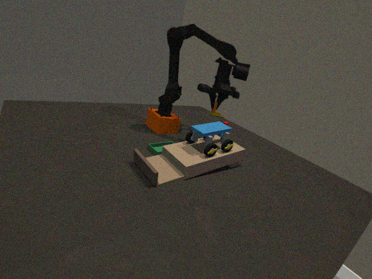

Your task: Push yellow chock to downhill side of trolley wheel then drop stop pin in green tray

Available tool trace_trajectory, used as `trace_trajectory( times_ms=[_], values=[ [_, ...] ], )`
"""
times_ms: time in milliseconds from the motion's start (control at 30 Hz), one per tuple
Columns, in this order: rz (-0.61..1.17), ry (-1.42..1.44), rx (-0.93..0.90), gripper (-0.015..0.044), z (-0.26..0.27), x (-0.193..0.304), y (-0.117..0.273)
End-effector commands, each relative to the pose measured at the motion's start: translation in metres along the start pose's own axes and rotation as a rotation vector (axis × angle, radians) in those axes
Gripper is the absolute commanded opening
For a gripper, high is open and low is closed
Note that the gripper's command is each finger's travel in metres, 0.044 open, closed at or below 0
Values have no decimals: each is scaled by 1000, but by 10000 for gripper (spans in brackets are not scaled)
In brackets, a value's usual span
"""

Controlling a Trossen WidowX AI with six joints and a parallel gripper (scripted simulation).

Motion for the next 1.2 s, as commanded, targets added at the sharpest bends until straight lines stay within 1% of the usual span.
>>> trace_trajectory(
  times_ms=[0, 267, 567, 1167],
  values=[
    [3, 144, 0, 0, 0, 0, 0],
    [4, 400, 0, 0, 0, 0, 0],
    [3, 406, 0, 0, -4, -3, 0],
    [0, 406, 6, 0, -50, -44, -6]
  ],
)
Point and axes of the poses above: the point midway between the two fingers, 35 mm back from their tips, its own y axis back along the fingers, its own z axis across the jaws, x = y × z, the point moved 8 cm from there along y, back along the fingers, and after that the axes turned 3 degrees about -y, right-handed, at the moved point
